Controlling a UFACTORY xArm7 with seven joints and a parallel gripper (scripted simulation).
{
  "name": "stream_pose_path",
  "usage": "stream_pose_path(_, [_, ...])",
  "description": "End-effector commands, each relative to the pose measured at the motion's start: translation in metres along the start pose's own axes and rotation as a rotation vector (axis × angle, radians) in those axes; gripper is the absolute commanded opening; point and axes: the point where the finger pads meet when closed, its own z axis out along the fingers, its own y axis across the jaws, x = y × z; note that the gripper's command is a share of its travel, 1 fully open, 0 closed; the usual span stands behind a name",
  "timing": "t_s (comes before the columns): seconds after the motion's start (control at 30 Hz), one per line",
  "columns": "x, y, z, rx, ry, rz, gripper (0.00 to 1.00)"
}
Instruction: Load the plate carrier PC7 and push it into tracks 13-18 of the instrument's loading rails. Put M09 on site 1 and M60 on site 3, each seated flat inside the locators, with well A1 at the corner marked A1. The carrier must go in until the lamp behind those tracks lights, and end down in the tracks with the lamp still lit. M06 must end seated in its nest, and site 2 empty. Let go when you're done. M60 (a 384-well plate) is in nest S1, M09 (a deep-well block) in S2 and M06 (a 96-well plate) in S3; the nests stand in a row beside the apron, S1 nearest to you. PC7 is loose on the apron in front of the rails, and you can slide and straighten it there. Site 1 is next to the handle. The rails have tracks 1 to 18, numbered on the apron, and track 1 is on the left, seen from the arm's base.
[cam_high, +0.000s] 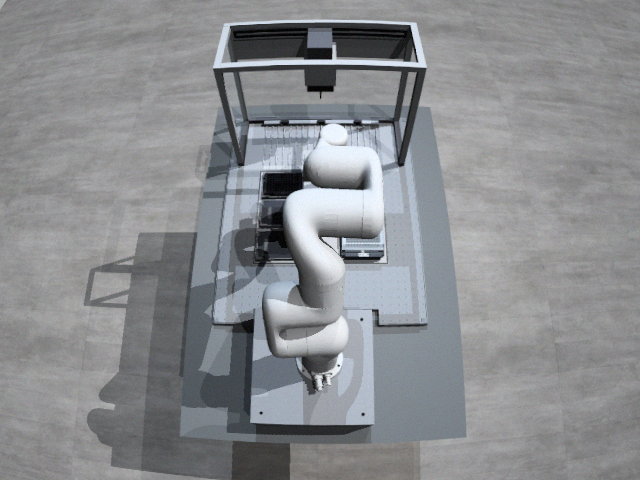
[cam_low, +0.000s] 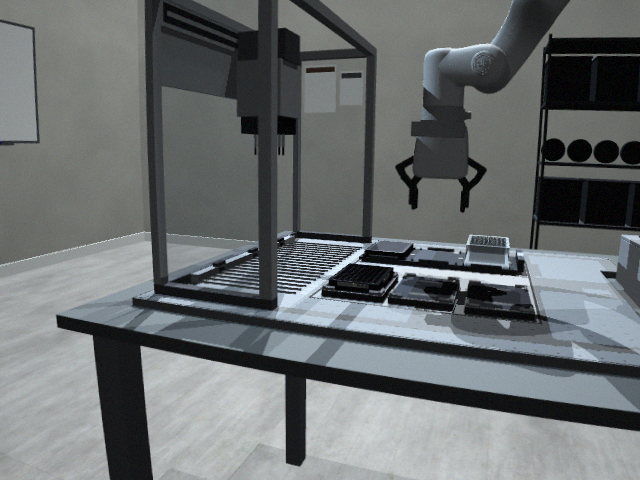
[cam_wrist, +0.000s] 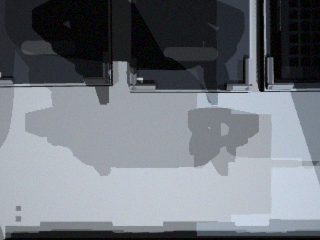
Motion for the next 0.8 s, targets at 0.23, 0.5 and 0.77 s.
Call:
stream_pose_path(0.23, [0.001, 0.004, 0.0, -0.003, -0.001, 0.001, 1.0])
stream_pose_path(0.5, [0.001, 0.004, 0.008, -0.003, -0.001, 0.001, 1.0])
stream_pose_path(0.77, [0.001, 0.004, 0.018, -0.003, -0.001, 0.001, 1.0])
